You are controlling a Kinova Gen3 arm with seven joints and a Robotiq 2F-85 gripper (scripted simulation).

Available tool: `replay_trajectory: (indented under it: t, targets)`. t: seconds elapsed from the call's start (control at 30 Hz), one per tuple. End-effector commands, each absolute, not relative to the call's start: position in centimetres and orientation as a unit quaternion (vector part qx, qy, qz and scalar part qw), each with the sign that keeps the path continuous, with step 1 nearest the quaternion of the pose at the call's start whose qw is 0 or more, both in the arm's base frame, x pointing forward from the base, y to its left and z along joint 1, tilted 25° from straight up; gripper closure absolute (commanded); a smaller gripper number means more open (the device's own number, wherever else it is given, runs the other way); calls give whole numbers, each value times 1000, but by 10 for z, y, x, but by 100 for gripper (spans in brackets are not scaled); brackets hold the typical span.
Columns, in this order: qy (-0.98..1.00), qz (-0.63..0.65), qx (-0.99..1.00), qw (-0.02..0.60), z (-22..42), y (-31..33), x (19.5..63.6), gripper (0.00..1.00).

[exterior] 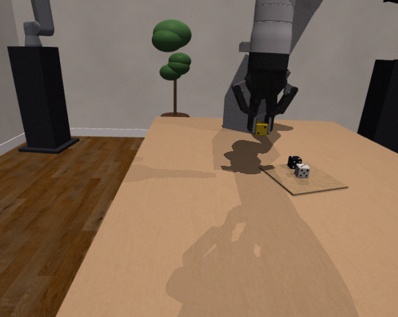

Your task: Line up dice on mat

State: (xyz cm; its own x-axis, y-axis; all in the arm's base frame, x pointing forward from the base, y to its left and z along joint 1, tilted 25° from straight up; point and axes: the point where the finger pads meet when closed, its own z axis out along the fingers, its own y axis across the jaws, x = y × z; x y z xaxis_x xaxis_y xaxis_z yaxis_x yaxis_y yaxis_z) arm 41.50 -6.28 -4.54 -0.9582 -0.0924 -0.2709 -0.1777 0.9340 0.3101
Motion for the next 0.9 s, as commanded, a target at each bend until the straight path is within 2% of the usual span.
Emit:
replay_trajectory:
  t: [0.0,0.33,0.87]
  targets:
    - [975,166,-75,127,-25,-24,431,79]
    - [977,175,-25,122,6,38,447,79]
    - [977,175,-23,121,6,39,447,79]
